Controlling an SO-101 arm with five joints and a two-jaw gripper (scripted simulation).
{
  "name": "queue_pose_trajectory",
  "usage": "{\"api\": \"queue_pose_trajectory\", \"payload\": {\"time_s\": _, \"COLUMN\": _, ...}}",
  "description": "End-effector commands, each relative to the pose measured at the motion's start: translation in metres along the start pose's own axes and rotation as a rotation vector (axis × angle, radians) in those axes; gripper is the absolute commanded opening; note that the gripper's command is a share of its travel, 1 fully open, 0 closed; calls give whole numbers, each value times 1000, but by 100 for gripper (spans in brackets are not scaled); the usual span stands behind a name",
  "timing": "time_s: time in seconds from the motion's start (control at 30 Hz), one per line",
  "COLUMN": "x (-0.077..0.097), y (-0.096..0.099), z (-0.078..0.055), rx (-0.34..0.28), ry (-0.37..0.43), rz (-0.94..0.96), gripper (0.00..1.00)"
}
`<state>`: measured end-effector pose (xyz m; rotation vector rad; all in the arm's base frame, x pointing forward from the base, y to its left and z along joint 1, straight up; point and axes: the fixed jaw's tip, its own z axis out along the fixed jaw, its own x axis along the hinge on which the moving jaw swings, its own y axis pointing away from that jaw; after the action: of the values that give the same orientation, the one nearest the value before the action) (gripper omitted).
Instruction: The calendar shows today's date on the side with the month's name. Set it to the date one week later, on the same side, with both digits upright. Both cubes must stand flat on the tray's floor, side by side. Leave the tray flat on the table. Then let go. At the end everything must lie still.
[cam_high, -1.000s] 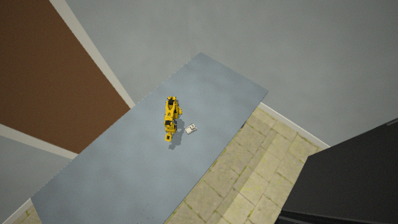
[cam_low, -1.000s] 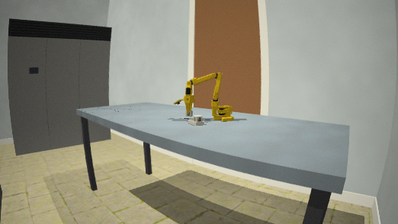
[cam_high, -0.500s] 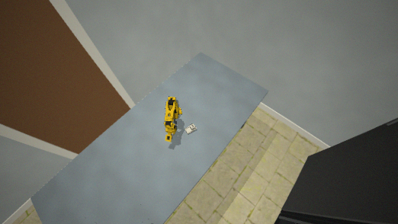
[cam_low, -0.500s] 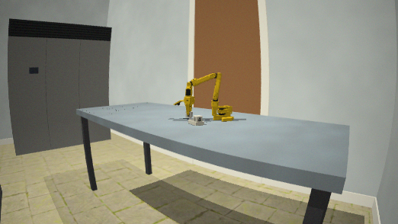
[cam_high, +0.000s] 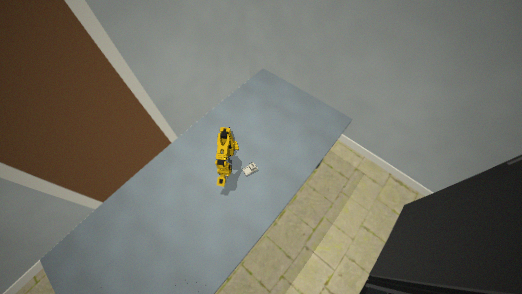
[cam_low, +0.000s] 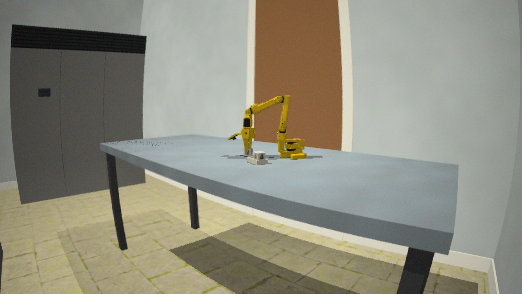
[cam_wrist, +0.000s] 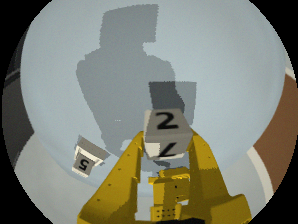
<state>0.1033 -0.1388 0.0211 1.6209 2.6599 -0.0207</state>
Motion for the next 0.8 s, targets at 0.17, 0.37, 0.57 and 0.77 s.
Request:
{"api": "queue_pose_trajectory", "payload": {"time_s": 0.17, "x": -4, "y": 0, "z": -1, "rx": -4, "ry": -24, "rz": -1, "gripper": 0}}
{"api": "queue_pose_trajectory", "payload": {"time_s": 0.37, "x": -4, "y": 0, "z": -1, "rx": -4, "ry": -24, "rz": -1, "gripper": 10}}
{"api": "queue_pose_trajectory", "payload": {"time_s": 0.57, "x": -4, "y": 0, "z": -1, "rx": -4, "ry": -24, "rz": -1, "gripper": 18}}
{"api": "queue_pose_trajectory", "payload": {"time_s": 0.77, "x": -4, "y": -1, "z": -1, "rx": -4, "ry": -24, "rz": -1, "gripper": 19}}
